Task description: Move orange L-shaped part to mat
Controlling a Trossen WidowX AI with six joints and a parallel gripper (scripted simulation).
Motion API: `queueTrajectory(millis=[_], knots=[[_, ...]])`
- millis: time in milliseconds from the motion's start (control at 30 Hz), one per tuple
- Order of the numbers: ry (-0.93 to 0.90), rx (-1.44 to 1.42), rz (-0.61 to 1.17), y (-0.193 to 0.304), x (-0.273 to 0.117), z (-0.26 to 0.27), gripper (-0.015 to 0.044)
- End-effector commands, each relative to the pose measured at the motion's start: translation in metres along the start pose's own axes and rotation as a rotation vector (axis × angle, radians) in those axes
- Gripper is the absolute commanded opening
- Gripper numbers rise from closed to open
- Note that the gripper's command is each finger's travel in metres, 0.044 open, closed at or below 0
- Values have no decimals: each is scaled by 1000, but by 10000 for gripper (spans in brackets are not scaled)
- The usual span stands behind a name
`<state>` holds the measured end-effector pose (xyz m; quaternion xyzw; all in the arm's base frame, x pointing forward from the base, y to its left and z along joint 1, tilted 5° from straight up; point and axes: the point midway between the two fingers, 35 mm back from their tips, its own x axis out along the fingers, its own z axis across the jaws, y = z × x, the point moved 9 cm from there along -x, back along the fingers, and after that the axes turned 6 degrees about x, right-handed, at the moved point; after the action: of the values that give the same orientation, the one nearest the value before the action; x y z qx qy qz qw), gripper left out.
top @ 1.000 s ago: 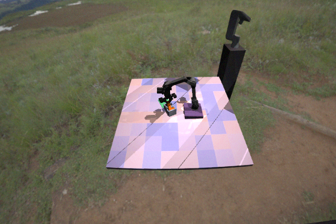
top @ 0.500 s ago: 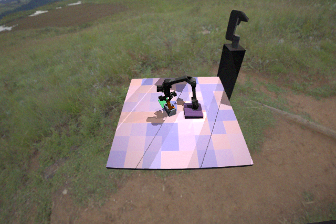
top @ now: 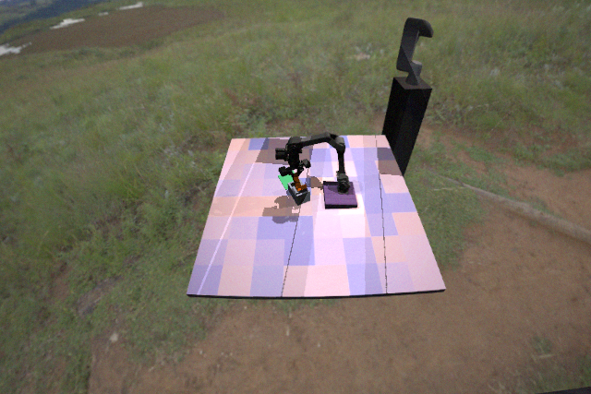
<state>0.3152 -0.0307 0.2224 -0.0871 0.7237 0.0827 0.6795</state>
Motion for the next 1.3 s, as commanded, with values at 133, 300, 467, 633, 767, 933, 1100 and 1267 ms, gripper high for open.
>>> queueTrajectory(millis=[133,300,467,633,767,933,1100,1267], knots=[[-6,1,-1,-26,1,1,0],[-6,1,-3,-49,2,0,0],[-6,2,-4,-70,1,1,0],[-6,2,-6,-93,1,1,0],[-6,2,-8,-112,1,2,0],[-6,2,-9,-133,0,2,0],[-6,2,-11,-153,0,3,0],[-6,2,-11,-163,0,2,0]])
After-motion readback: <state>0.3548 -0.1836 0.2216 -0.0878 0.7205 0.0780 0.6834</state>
